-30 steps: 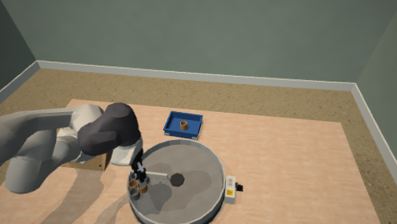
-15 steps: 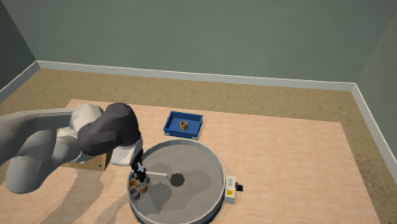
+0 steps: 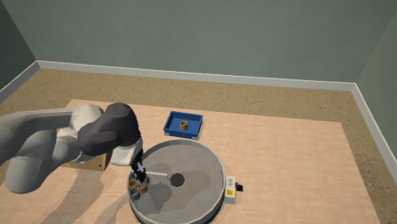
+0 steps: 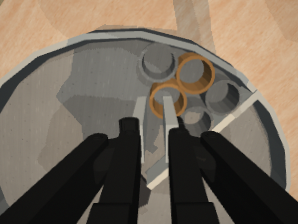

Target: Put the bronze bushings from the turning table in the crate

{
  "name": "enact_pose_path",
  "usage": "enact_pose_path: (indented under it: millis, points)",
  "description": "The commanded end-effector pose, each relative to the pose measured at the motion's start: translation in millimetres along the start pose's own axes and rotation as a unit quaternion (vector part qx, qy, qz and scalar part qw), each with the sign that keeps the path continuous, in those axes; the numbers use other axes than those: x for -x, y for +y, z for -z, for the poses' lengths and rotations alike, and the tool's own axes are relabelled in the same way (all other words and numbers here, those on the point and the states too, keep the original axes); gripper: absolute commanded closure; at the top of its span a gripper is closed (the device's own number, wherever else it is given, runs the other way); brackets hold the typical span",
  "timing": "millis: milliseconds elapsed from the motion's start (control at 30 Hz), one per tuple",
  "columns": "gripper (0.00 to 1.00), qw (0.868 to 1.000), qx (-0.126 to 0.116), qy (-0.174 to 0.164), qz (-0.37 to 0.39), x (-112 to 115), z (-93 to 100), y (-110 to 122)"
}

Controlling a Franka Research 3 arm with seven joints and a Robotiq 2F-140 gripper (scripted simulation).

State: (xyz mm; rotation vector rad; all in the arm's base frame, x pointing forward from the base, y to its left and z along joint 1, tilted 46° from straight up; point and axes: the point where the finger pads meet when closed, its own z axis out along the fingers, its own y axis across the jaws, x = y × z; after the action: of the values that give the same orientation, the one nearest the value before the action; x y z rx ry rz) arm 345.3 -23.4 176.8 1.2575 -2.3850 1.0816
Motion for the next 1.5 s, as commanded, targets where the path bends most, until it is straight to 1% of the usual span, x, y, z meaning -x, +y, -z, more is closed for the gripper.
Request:
enact_pose_path:
  millis: [0, 100, 167, 1467]
  points:
    - [0.9, 1.0, 0.001, -0.001, 0.001, 0, -4.4, 0]
    - [0.9, 1.0, 0.001, -0.001, 0.001, 0, -17.9, 0]
    - [0.9, 1.0, 0.001, -0.001, 0.001, 0, -22.3, 0]
    - [0.9, 1.0, 0.001, -0.001, 0.001, 1, -22.7, 0]
